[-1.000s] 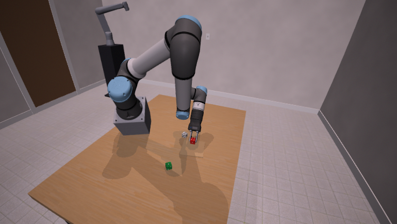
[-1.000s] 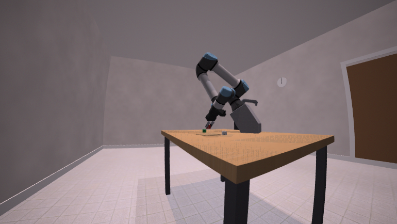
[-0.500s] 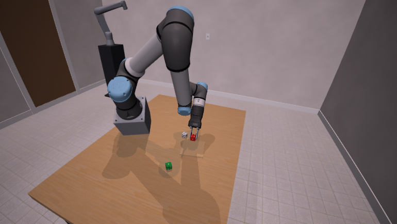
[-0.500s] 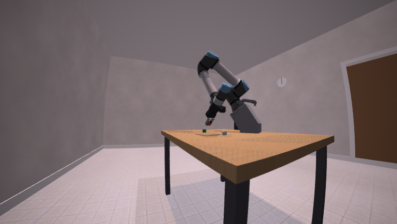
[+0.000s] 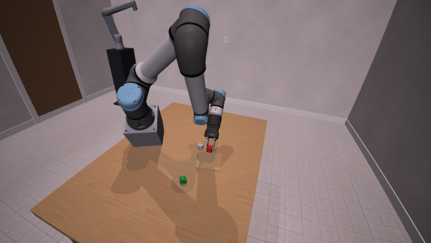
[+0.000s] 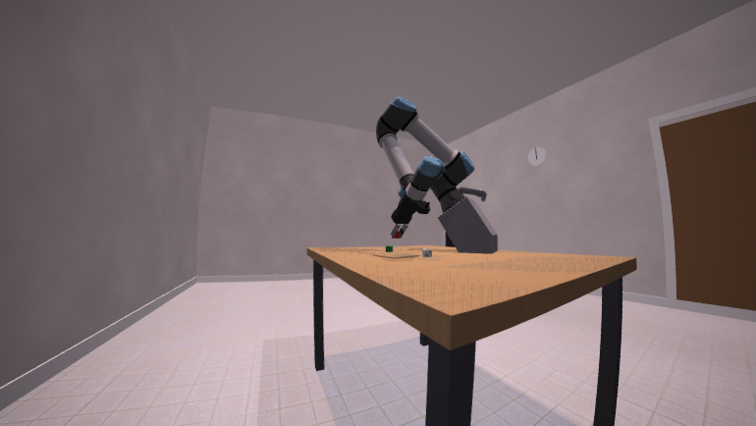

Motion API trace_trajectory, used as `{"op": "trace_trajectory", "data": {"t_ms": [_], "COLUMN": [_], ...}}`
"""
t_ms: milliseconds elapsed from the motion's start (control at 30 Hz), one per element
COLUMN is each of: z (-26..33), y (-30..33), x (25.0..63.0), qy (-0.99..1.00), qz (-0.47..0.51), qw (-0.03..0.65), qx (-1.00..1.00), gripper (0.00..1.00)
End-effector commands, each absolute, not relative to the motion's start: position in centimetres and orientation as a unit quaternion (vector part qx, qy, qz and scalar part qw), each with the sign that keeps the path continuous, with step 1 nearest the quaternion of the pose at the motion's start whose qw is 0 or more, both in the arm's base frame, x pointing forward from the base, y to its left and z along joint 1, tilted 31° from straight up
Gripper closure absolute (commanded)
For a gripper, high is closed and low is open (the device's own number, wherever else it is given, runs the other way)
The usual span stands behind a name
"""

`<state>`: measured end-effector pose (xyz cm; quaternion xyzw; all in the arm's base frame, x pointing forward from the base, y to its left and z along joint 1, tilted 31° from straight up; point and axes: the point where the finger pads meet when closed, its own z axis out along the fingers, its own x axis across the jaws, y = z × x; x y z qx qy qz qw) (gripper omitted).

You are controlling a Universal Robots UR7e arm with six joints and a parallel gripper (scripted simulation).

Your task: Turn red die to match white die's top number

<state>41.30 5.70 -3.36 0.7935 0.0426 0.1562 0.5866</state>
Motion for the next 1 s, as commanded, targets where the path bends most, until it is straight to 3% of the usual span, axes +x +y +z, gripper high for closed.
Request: {"op": "trace_trajectory", "data": {"t_ms": [0,967], "z": [-3.33,-3.11], "y": [5.70,5.57], "x": [41.28,41.25], "qy": [0.042,0.061], "qz": [0.156,0.149], "qw": [0.584,0.483], "qx": [0.795,0.861], "gripper": [0.43,0.43]}}
